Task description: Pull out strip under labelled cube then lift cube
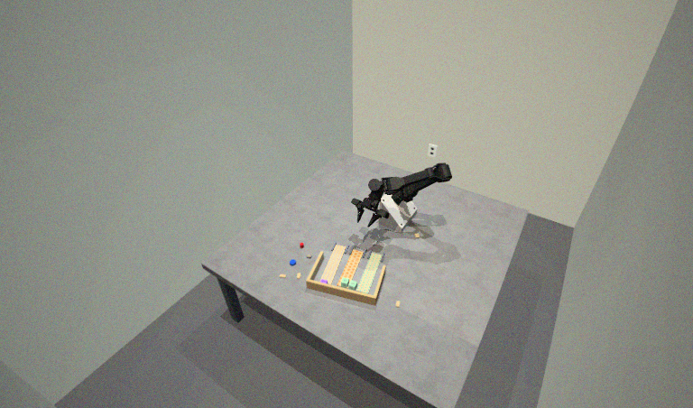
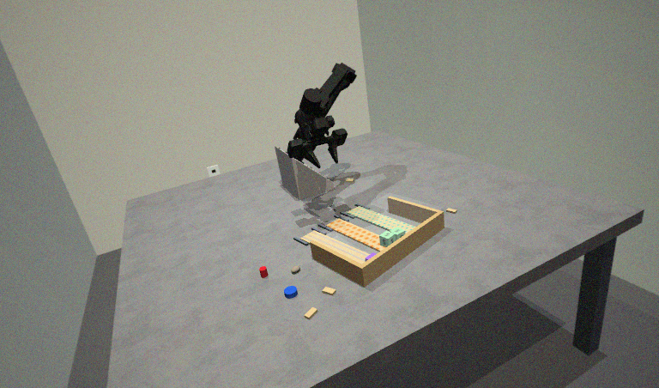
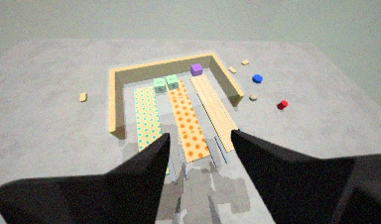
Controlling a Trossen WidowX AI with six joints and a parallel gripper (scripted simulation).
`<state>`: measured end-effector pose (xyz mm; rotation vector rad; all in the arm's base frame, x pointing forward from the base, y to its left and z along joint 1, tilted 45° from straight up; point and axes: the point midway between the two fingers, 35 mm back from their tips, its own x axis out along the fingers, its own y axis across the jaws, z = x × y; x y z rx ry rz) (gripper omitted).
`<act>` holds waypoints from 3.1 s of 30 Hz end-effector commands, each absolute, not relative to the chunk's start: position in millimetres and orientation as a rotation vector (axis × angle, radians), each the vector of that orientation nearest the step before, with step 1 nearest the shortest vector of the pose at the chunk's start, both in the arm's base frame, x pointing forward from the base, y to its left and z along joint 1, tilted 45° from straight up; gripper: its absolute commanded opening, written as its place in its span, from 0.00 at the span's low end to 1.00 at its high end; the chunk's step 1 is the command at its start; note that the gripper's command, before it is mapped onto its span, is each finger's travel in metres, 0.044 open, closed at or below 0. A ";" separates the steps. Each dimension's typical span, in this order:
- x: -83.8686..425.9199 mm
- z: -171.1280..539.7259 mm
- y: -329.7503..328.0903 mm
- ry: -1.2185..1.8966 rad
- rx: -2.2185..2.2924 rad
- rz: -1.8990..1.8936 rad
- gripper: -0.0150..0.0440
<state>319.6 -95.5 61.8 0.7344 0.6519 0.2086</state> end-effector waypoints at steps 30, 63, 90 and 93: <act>383.4 -12.2 -35.5 1.330 0.452 0.713 0.25; 390.3 -48.1 -3.5 1.329 0.453 0.713 0.25; 390.9 -64.7 10.9 1.329 0.455 0.715 0.25; 390.9 -64.8 11.0 1.329 0.455 0.715 0.25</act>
